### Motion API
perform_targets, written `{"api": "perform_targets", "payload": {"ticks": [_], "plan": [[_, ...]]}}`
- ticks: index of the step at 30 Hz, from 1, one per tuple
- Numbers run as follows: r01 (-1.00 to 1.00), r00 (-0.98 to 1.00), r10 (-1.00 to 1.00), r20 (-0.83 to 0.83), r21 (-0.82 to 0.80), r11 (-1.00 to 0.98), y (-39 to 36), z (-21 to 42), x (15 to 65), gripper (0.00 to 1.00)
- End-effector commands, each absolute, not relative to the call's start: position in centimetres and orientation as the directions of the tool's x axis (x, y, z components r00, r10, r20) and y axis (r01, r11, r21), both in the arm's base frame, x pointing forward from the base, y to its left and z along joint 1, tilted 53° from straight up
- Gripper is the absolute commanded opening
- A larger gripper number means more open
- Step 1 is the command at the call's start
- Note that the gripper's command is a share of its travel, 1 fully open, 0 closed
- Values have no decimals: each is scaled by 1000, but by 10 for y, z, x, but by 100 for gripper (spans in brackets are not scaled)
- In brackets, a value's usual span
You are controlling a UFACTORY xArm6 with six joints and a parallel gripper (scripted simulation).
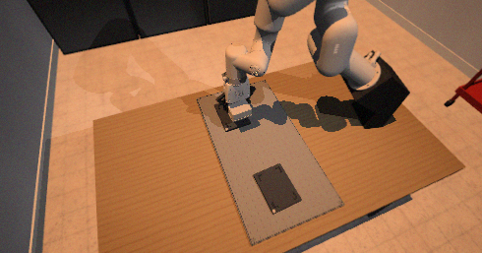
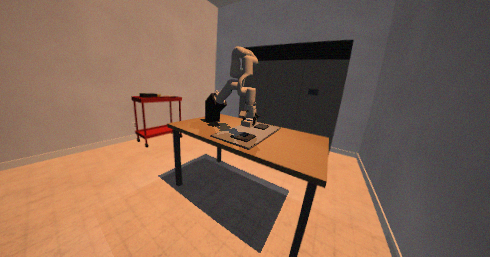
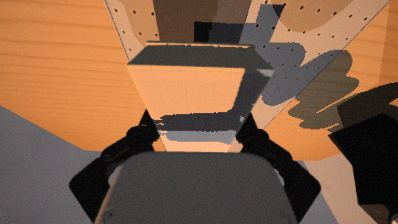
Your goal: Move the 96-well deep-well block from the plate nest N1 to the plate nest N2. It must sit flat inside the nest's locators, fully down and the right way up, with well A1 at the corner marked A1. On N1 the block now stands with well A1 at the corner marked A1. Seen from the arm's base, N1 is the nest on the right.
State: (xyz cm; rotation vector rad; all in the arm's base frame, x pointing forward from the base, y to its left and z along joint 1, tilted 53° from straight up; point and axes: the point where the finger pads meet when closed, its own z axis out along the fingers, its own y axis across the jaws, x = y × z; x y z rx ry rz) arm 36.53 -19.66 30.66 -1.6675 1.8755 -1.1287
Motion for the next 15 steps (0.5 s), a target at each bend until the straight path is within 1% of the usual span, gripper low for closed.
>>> {"api": "perform_targets", "payload": {"ticks": [1, 15], "plan": [[-645, -232, -946, 228, -764, -26, -186, 305, 367, 0], [-645, -231, -946, 228, -764, -26, -142, 293, 377, 0]]}}
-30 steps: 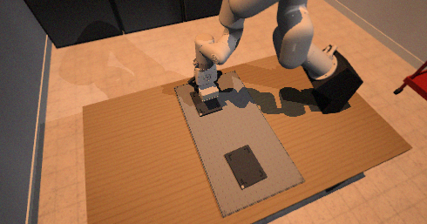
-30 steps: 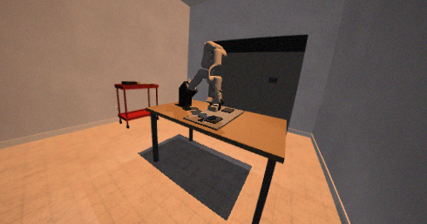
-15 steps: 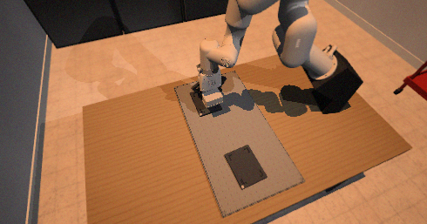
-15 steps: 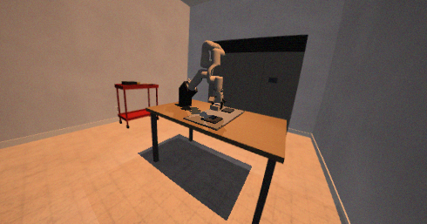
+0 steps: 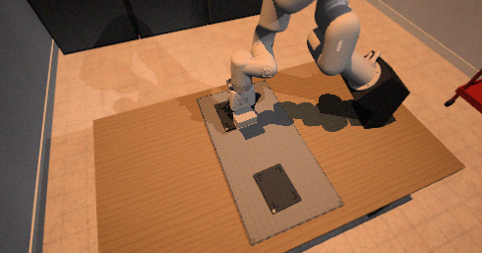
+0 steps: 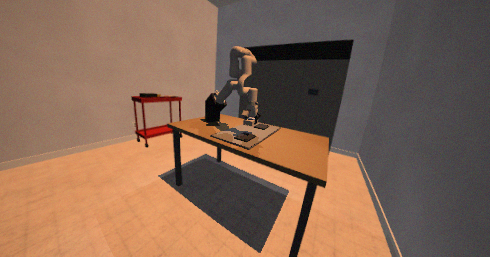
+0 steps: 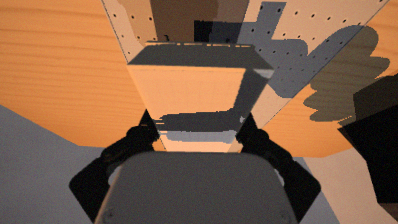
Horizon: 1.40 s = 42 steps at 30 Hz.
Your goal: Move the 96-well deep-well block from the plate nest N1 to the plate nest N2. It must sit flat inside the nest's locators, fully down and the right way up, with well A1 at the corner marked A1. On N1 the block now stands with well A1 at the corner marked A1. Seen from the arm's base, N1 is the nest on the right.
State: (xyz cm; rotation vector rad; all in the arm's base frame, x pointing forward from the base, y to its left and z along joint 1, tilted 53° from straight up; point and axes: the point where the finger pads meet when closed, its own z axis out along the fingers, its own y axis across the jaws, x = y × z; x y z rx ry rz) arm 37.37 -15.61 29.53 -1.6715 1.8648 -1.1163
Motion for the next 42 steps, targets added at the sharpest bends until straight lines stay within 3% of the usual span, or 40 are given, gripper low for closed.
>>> {"api": "perform_targets", "payload": {"ticks": [1, 42], "plan": [[-645, -231, -946, 228, -764, -26, -139, 292, 378, 0], [-645, -231, -946, 227, -764, -25, -28, 262, 401, 0]]}}
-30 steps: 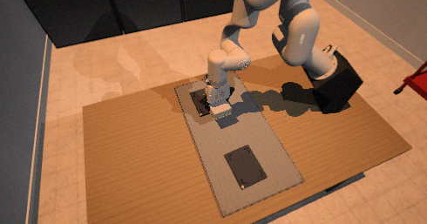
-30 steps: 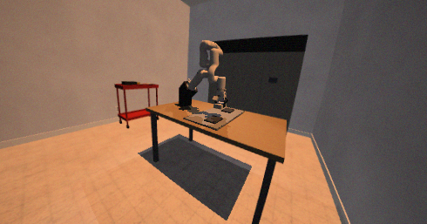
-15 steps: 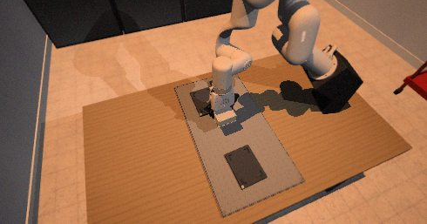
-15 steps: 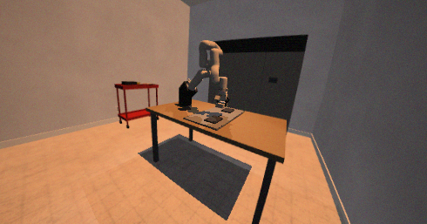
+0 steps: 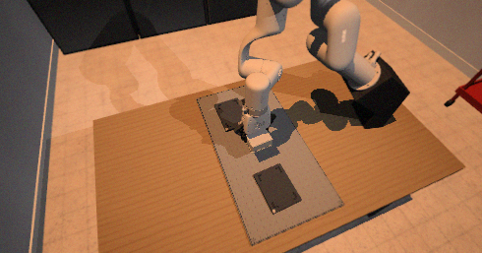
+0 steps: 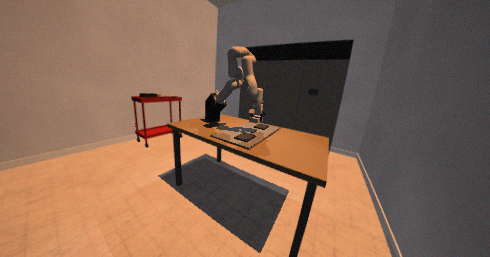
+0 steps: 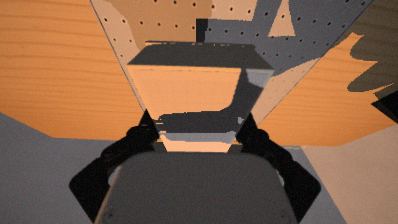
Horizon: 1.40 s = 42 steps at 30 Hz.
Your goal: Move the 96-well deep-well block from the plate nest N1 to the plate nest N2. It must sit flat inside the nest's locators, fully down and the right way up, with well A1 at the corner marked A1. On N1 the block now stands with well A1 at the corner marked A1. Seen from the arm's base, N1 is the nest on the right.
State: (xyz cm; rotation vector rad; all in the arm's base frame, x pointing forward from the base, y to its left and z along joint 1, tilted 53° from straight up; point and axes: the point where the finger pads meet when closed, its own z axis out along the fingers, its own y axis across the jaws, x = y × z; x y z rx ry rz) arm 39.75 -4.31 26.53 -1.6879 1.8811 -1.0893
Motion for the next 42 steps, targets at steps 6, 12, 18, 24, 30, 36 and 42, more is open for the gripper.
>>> {"api": "perform_targets", "payload": {"ticks": [6, 12, 18, 24, 30, 36, 42], "plan": [[-645, -231, -946, 226, -764, -25, -9, 257, 406, 0], [-645, -231, -946, 226, -764, -25, 3, 253, 408, 0], [-645, -231, -946, 226, -764, -25, 22, 248, 412, 0], [-645, -231, -946, 226, -764, -25, 41, 243, 416, 0], [-645, -231, -946, 226, -764, -25, 54, 239, 419, 0], [-645, -231, -946, 226, -764, -25, 73, 234, 423, 0], [-645, -231, -946, 226, -764, -25, 92, 229, 427, 0]]}}
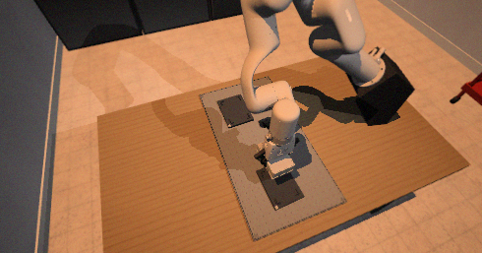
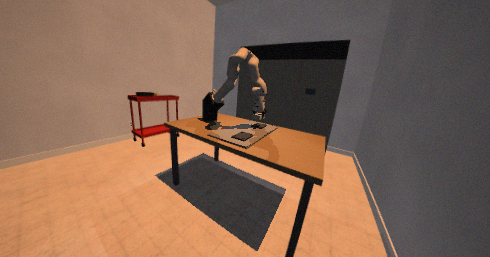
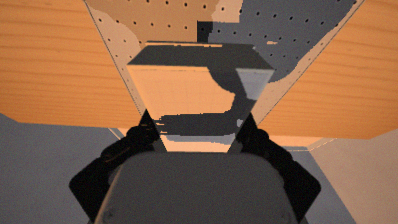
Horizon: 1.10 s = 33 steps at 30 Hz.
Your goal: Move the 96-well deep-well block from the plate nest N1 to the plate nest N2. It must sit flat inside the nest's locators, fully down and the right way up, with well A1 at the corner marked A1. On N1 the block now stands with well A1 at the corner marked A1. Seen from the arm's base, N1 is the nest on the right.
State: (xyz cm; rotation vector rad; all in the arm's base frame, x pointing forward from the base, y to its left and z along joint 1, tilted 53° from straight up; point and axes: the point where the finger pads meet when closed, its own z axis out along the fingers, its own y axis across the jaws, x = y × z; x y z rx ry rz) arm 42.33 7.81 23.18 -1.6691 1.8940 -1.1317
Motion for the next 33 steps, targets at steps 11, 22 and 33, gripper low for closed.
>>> {"api": "perform_targets", "payload": {"ticks": [11, 22, 33], "plan": [[-645, -231, -947, 226, -763, -25, 120, 221, 433, 0], [-645, -230, -947, 226, -763, -25, 135, 217, 437, 0], [-645, -231, -947, 226, -764, -25, 135, 217, 437, 0]]}}
